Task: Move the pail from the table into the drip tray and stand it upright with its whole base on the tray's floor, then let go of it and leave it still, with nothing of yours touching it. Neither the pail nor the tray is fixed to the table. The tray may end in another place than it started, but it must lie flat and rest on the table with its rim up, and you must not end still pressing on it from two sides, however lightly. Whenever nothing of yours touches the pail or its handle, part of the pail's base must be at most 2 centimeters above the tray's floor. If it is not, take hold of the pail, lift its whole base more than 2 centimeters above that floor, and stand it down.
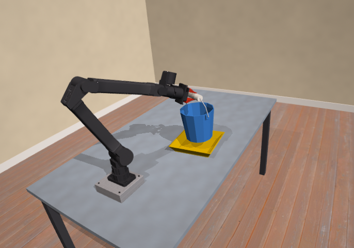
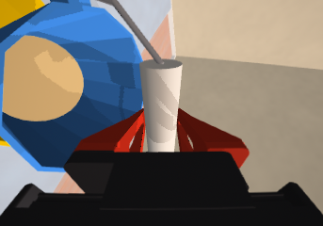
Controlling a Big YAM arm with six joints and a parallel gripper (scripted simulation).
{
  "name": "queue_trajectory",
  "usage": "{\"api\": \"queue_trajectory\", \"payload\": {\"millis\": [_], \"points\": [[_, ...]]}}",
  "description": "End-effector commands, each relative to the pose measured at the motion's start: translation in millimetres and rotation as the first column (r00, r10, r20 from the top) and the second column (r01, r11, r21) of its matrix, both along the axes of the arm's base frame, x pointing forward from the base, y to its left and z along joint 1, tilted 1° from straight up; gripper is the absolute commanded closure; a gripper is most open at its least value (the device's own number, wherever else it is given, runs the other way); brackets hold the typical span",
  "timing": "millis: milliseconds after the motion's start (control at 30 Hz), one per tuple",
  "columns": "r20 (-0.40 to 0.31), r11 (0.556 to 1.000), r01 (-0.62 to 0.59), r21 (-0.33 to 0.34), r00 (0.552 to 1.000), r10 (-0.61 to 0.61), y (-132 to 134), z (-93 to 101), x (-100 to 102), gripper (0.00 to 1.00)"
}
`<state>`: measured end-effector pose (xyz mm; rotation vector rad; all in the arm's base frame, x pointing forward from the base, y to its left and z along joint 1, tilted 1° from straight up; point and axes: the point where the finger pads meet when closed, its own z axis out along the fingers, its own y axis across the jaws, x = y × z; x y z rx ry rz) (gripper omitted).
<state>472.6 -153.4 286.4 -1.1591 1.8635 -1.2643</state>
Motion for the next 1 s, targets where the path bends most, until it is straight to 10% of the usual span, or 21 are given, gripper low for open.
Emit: {"api": "queue_trajectory", "payload": {"millis": [0,967], "points": [[0.169,1.000,-0.009,-0.025,0.986,0.013,7.2,68.4,16.9,0.77],[0.168,1.000,-0.010,-0.022,0.986,0.014,16.6,68.2,18.7,0.77]]}}
